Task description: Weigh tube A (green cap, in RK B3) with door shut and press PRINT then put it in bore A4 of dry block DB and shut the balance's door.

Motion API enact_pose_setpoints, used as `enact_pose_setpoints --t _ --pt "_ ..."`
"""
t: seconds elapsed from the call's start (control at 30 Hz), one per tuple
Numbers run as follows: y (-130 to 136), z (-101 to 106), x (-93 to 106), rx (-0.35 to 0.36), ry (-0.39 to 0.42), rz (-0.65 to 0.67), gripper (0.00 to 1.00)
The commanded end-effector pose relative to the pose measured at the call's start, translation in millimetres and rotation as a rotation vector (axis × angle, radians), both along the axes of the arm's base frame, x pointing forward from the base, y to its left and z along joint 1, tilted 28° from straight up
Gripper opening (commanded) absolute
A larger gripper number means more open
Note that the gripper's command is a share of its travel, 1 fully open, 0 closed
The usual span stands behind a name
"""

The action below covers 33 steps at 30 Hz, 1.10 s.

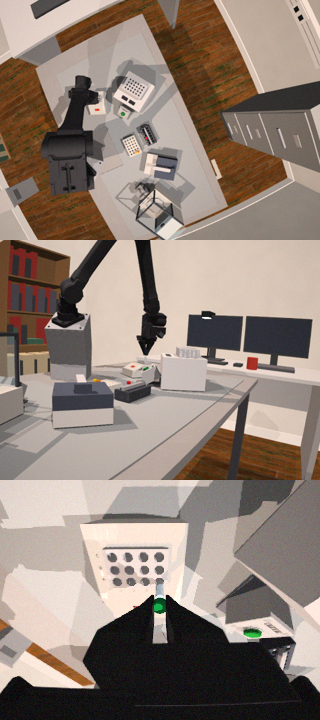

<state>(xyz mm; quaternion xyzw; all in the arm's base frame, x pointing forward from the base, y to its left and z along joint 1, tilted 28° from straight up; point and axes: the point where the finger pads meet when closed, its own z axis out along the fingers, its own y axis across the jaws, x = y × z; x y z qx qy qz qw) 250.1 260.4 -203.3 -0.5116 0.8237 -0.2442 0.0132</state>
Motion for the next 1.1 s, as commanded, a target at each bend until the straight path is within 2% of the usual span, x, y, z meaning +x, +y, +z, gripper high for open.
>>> enact_pose_setpoints --t 0.0,0.03,0.07,0.1,0.17,0.27,0.3,0.33,0.43,0.5,0.53,0.57,0.7,0.73,0.87,1.0,1.03,1.07 --pt "12.9 -4.5 2.1 0.005 -0.008 0.009 0.09" --pt "9.0 0.5 3.7 0.012 -0.009 0.003 0.09" --pt "13.3 -4.6 2.0 0.006 -0.008 0.009 0.09" --pt "9.0 0.5 3.7 0.012 -0.009 0.003 0.09" --pt "13.4 -4.6 1.8 0.005 -0.008 0.009 0.09" --pt "9.1 0.4 3.7 0.012 -0.009 0.003 0.09" --pt "13.8 -4.7 1.5 0.006 -0.009 0.009 0.09" --pt "9.1 0.4 3.6 0.012 -0.009 0.003 0.09" --pt "13.9 -4.7 1.4 0.006 -0.009 0.009 0.09" --pt "9.2 0.4 3.6 0.012 -0.009 0.003 0.09" --pt "14.1 -4.7 1.2 0.006 -0.009 0.01 0.09" --pt "9.2 0.3 3.6 0.012 -0.009 0.003 0.09" --pt "14.4 -4.8 0.8 0.006 -0.009 0.01 0.09" --pt "9.3 0.3 3.5 0.012 -0.009 0.003 0.09" --pt "14.6 -4.8 0.5 0.006 -0.009 0.01 0.09" --pt "9.3 0.3 3.5 0.012 -0.009 0.004 0.09" --pt "14.7 -4.8 0.3 0.006 -0.009 0.01 0.09" --pt "9.4 0.2 3.5 0.012 -0.009 0.004 0.09"
